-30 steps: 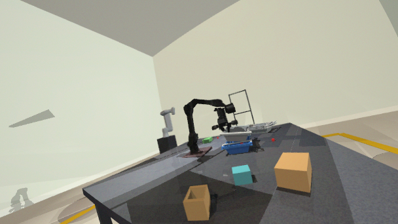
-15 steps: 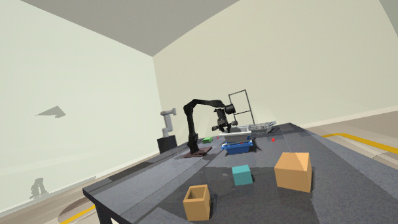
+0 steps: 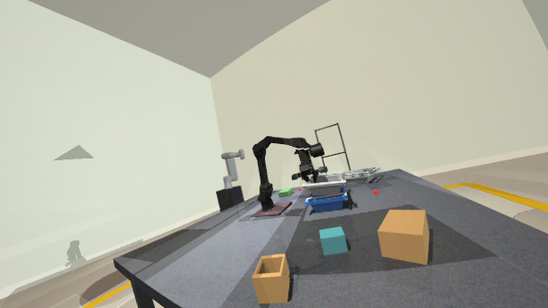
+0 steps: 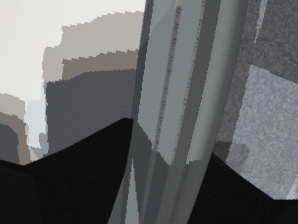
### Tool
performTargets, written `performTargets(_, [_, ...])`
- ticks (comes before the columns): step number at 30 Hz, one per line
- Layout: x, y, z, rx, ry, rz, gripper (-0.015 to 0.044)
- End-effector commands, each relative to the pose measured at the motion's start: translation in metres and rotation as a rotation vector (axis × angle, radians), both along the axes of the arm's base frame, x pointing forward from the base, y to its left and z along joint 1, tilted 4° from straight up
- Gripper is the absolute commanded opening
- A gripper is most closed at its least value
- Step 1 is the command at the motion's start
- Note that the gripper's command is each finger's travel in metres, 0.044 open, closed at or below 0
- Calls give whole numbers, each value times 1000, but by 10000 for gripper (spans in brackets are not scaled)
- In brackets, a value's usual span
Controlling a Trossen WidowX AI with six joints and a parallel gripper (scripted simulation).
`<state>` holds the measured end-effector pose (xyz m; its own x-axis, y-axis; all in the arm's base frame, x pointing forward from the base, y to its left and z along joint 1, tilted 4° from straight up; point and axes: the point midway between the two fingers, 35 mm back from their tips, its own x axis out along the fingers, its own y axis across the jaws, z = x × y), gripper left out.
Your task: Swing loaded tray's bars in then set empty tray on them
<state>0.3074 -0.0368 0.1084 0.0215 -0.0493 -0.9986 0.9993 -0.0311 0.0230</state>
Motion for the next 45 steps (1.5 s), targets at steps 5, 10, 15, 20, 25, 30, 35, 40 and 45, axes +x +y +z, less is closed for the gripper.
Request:
performTargets(5, [-7, -6, -7, -5, 31, -23, 0])
performTargets(10, [-7, -6, -7, -5, 31, -23, 0])
performTargets(15, [-7, -6, -7, -5, 31, -23, 0])
performTargets(20, [-7, -6, -7, -5, 31, -23, 0])
performTargets(25, [-7, -6, -7, -5, 31, -23, 0])
performTargets(30, [-7, -6, -7, -5, 31, -23, 0])
performTargets(35, [-6, -5, -6, -5, 28, -21, 0])
performTargets(40, [-7, -6, -7, -5, 31, -23, 0])
performTargets(45, [-7, -6, -7, -5, 31, -23, 59])
